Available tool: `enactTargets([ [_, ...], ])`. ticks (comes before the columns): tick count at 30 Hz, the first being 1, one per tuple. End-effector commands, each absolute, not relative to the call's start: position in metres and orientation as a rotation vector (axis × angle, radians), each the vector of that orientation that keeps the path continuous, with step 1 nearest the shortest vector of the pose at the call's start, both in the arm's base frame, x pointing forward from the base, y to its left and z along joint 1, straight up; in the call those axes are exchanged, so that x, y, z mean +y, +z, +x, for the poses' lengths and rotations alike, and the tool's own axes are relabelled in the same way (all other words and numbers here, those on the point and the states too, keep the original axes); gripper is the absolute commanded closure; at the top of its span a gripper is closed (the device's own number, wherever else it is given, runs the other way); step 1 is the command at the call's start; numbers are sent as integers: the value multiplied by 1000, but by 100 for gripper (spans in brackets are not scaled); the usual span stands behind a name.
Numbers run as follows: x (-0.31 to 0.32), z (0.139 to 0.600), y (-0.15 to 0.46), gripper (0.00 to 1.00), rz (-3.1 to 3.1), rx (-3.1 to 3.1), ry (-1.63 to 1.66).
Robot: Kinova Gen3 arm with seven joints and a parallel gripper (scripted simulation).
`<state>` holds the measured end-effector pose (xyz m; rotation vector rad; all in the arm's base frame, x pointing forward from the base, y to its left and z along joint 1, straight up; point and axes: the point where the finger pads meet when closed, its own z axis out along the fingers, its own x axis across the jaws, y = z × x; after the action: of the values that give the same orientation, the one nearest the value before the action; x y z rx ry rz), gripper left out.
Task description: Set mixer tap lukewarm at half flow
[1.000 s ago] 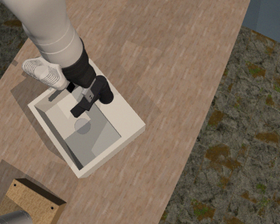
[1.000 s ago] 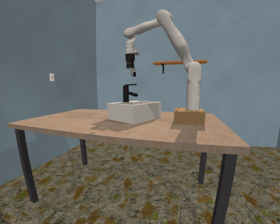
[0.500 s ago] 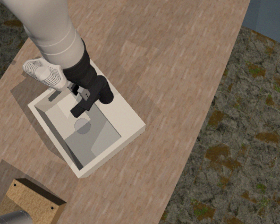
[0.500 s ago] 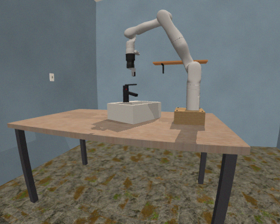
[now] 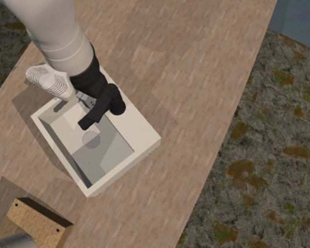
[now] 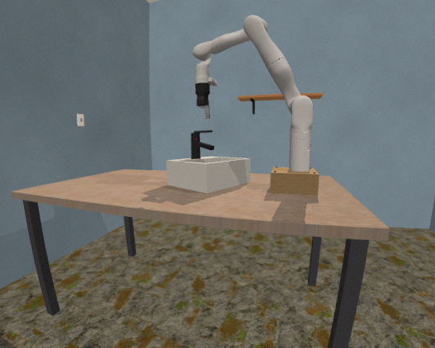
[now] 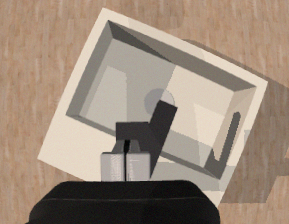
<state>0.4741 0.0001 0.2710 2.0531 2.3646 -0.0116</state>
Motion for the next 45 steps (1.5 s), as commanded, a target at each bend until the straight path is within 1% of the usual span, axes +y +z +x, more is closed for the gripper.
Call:
enactTargets([
  [1,1,474,273,100,2050,2371,-1],
  [18,1,474,273,100,2050,2371,-1],
  [19,1,474,273,0,2050,2371,-1],
  [45,1,474,273,0,2050,2371,-1],
])
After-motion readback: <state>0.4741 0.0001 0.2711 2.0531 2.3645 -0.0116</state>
